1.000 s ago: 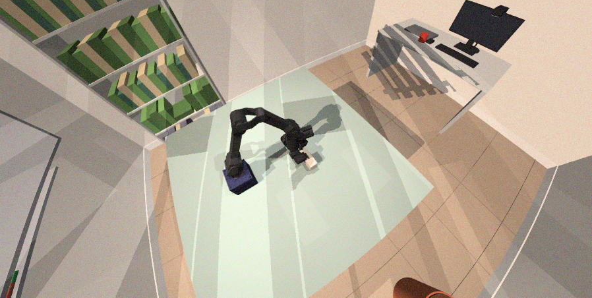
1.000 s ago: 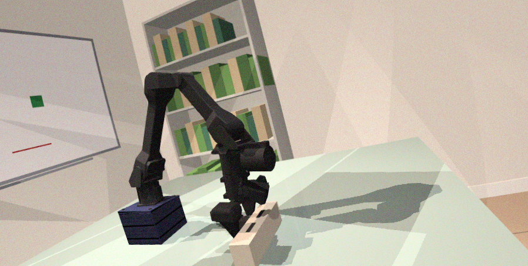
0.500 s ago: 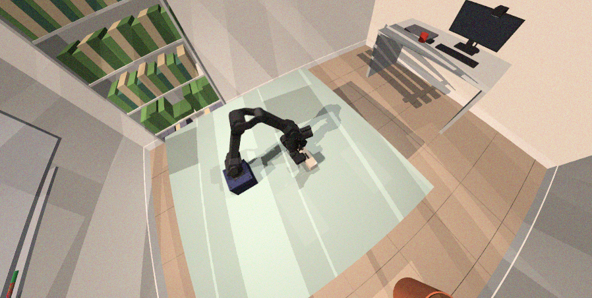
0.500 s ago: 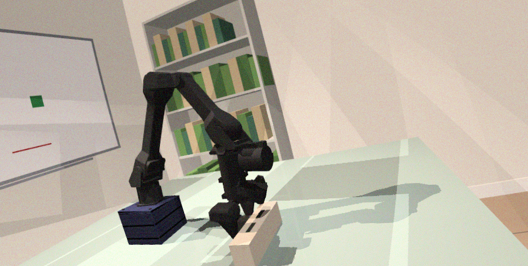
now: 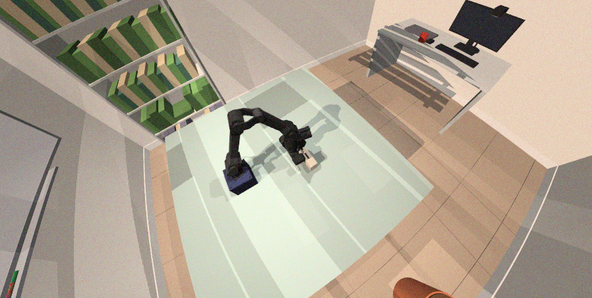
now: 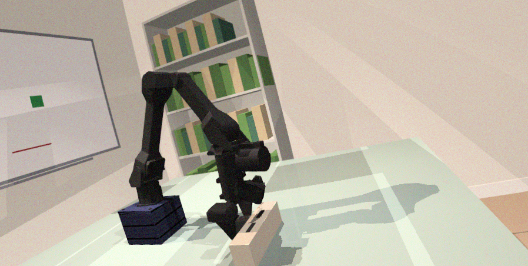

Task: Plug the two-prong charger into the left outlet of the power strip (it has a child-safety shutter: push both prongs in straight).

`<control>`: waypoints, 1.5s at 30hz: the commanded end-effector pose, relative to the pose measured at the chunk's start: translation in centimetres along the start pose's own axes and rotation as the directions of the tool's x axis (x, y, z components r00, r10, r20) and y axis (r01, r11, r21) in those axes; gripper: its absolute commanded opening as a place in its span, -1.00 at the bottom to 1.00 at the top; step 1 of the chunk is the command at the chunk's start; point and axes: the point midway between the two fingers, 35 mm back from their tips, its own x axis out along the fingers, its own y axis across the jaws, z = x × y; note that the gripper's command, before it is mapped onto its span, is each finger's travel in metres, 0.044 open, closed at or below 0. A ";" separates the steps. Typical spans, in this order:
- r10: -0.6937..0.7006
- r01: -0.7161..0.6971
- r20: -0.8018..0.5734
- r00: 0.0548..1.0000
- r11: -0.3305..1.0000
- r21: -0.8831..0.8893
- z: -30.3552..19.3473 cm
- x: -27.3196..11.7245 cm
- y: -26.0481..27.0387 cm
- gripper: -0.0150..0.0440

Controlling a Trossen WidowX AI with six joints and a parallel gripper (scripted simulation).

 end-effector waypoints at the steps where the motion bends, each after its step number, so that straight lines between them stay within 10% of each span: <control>1: 0.004 -0.004 0.004 1.000 1.000 -0.004 -0.4 0.0 0.0 1.00; 45: 0.004 -0.004 0.003 1.000 1.000 -0.004 -5.2 0.5 0.0 1.00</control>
